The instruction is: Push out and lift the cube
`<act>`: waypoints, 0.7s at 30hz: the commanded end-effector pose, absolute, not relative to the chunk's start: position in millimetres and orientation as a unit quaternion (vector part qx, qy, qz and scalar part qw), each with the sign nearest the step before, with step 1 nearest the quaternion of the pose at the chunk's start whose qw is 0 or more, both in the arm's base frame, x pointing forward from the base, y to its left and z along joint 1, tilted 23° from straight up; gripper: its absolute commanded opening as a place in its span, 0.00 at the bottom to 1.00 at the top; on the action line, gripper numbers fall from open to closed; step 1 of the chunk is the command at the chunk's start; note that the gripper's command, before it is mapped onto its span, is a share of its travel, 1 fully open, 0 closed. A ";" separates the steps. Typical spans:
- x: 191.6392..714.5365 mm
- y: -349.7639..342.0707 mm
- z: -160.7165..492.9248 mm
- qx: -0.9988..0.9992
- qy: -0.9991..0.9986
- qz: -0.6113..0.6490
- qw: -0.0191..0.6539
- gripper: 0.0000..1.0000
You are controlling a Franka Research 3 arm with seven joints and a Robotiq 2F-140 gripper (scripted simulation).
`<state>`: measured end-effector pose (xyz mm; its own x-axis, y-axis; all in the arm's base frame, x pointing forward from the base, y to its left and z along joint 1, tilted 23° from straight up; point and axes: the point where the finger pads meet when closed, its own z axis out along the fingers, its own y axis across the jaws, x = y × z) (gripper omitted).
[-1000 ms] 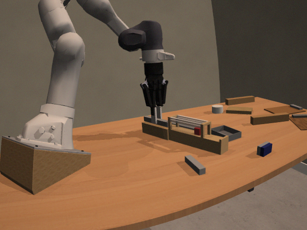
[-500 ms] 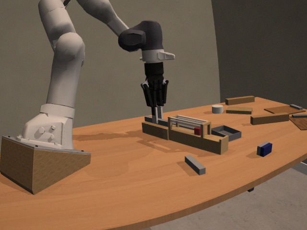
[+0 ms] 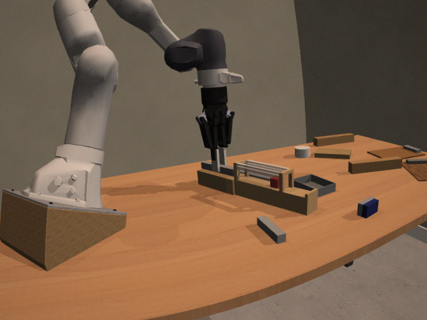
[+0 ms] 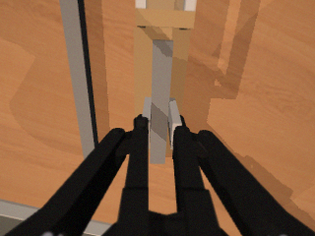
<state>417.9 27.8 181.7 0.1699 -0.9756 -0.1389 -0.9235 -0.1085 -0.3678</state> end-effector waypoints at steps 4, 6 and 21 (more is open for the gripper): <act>419.0 27.2 182.2 -0.742 0.639 -0.071 0.190 0.00; 419.1 27.0 182.2 -0.742 0.639 -0.071 0.190 0.00; 422.6 8.1 179.6 -0.742 0.639 -0.071 0.190 0.00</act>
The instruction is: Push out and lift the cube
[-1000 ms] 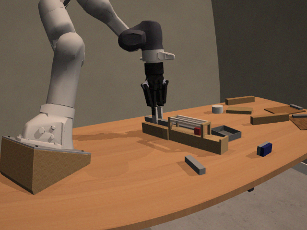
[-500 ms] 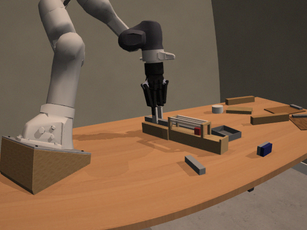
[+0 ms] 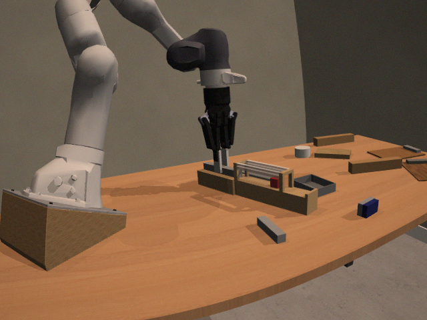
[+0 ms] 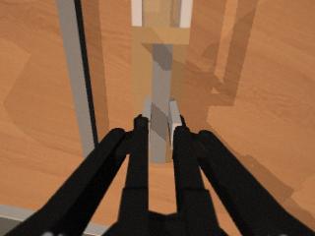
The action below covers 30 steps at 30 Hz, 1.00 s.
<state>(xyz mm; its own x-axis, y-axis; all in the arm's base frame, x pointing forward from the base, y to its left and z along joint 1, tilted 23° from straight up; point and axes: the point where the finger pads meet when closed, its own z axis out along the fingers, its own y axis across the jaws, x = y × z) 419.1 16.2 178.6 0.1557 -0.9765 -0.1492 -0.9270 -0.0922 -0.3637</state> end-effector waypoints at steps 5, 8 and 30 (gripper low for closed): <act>425.2 -6.3 177.6 -0.742 0.639 -0.071 0.190 0.00; 425.7 -9.3 177.2 -0.742 0.639 -0.071 0.190 0.00; 431.0 -37.9 173.2 -0.742 0.639 -0.071 0.190 0.00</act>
